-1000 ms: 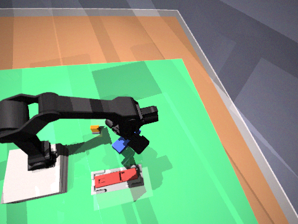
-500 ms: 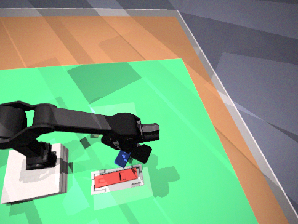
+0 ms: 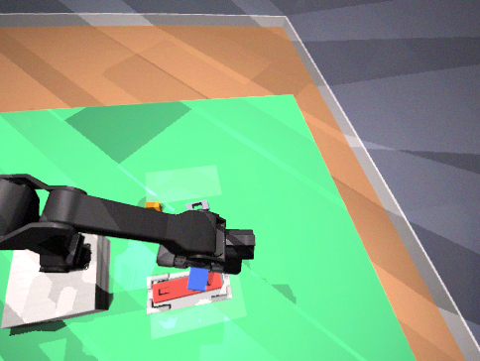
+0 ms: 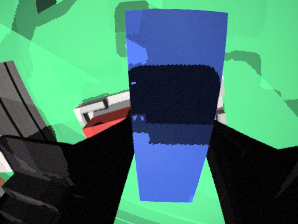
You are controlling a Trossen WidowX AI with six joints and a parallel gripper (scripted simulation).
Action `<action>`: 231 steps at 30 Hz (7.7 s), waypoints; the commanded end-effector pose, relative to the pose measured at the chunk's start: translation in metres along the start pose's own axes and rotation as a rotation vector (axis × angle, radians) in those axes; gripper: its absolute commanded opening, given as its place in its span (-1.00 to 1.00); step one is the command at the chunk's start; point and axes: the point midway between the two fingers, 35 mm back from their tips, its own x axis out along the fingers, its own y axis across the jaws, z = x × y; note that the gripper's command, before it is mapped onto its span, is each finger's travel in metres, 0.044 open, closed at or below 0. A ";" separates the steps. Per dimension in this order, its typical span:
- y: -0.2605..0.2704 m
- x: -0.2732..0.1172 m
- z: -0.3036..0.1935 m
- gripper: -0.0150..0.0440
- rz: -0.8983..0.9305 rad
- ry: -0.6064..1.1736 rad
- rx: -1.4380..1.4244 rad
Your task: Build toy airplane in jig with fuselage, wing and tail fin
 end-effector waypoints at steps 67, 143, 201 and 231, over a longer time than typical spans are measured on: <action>0.005 0.047 -0.043 0.18 -0.011 -0.001 -0.310; 0.002 -0.038 -0.045 1.00 -0.007 -0.010 1.378; 0.181 0.058 0.170 1.00 0.019 -0.015 1.378; 0.183 0.089 0.169 0.20 0.018 -0.014 1.378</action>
